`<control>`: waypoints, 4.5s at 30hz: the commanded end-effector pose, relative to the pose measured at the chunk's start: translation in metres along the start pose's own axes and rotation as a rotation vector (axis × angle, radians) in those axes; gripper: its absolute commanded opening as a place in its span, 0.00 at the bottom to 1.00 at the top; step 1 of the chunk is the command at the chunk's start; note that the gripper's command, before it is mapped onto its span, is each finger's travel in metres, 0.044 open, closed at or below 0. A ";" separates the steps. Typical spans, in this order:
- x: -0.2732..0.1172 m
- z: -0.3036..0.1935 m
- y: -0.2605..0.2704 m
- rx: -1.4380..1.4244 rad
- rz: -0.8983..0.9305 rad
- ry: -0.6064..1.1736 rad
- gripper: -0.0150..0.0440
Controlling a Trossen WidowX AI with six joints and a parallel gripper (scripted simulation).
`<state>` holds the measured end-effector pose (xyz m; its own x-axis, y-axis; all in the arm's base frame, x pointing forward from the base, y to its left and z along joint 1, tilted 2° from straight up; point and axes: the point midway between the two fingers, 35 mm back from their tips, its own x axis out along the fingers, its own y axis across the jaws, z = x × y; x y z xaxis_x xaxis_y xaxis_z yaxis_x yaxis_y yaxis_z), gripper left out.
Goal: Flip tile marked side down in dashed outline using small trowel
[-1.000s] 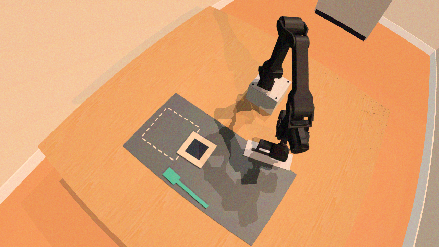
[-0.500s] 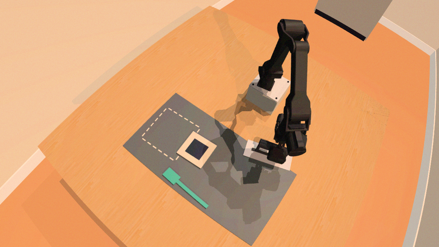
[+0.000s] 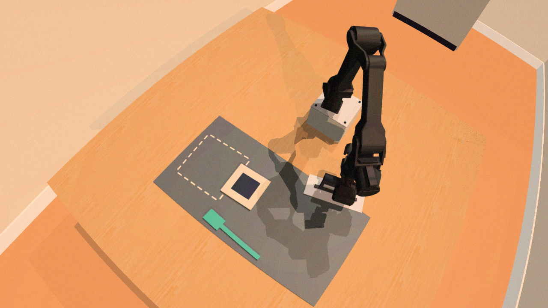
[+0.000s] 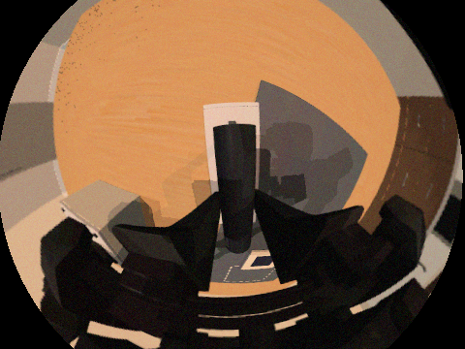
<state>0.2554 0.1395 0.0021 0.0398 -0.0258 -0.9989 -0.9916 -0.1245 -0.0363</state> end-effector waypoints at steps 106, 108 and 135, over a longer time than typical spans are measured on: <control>-0.043 0.000 0.001 -1.069 0.005 -0.002 0.71; -0.043 0.000 0.001 -1.000 0.005 -0.002 0.71; -0.043 0.000 0.001 -0.062 0.005 0.001 0.71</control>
<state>0.2531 0.1410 0.0452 0.0357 -0.0242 -0.9991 -0.9573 -0.2880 -0.0272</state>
